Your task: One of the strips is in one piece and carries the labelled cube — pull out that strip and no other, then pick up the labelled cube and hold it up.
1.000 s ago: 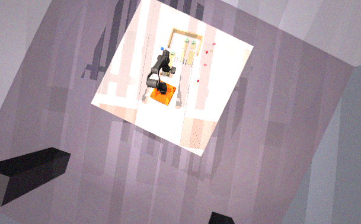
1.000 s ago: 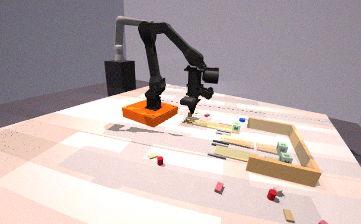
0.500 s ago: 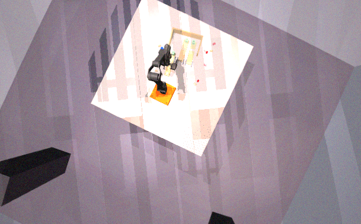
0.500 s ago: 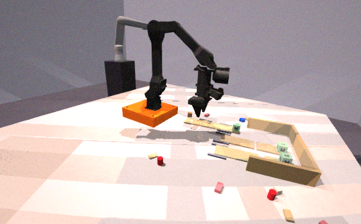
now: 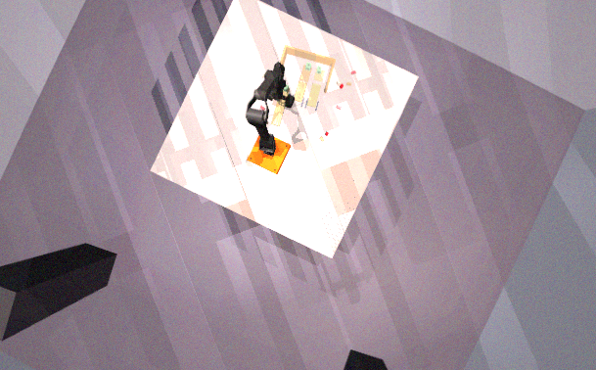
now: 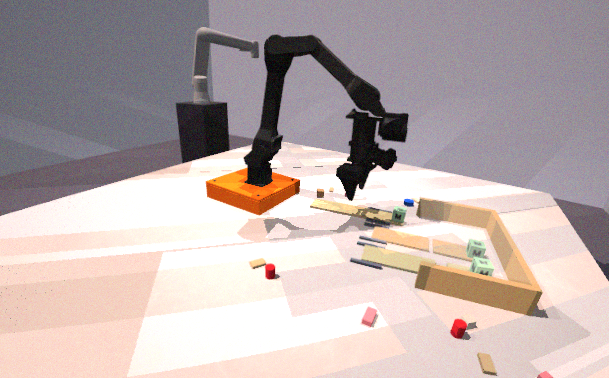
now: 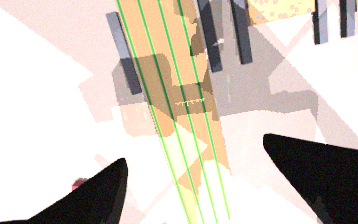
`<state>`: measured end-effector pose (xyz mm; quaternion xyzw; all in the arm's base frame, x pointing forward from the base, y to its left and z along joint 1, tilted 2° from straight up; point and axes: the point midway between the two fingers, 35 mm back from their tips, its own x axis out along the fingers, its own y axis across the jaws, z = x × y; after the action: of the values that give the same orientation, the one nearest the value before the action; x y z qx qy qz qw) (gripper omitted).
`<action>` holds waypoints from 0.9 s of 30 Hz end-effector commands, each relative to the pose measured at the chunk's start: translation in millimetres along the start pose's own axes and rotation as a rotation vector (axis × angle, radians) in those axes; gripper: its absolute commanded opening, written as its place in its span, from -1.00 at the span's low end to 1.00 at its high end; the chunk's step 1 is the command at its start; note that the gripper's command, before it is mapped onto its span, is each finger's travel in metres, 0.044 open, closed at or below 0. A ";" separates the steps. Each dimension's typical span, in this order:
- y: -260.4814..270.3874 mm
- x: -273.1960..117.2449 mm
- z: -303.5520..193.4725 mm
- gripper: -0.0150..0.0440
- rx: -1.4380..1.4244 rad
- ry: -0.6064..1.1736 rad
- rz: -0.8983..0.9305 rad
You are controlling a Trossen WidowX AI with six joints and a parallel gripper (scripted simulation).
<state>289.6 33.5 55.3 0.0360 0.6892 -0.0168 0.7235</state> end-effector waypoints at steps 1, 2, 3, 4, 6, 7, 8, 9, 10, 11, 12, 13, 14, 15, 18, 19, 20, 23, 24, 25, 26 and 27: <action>1.6 -2.0 15.6 1.00 -0.004 -0.001 -0.002; 1.9 -2.5 18.9 1.00 -0.004 -0.001 -0.002; 2.3 -2.9 22.0 1.00 -0.004 -0.001 -0.002; 2.7 -3.4 25.3 1.00 -0.004 -0.002 -0.001; 3.4 -4.3 31.8 1.00 -0.004 -0.002 -0.001; 3.8 -4.7 34.9 1.00 -0.004 -0.002 -0.001; 4.1 -5.2 38.3 1.00 -0.004 -0.003 -0.001; 4.5 -5.7 41.4 1.00 -0.004 -0.003 -0.001; 4.8 -6.2 44.8 1.00 -0.004 -0.003 -0.001; 5.1 -6.6 47.9 1.00 -0.004 -0.003 -0.001; 5.5 -7.1 51.3 1.00 -0.004 -0.003 -0.001; 5.8 -7.6 54.4 1.00 -0.004 -0.004 -0.001; 6.1 -8.1 57.8 1.00 -0.004 -0.004 -0.001; 6.4 -8.5 60.9 1.00 -0.004 -0.004 -0.001; 7.3 -10.0 70.8 1.00 -0.004 -0.005 -0.001; 7.5 -10.4 73.9 1.00 -0.004 -0.005 -0.001; 7.8 -11.0 77.4 1.00 -0.004 -0.005 -0.001; 8.6 -12.4 87.1 1.00 -0.004 -0.006 -0.001; 8.8 -12.9 90.6 1.00 -0.004 -0.006 -0.001; 9.1 -13.4 93.7 1.00 -0.004 -0.007 -0.001; 9.3 -13.9 97.3 1.00 -0.004 -0.007 -0.001; 9.5 -14.3 100.4 1.00 -0.004 -0.007 -0.001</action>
<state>377.4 35.3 72.9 0.0360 0.6865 -0.0168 0.7261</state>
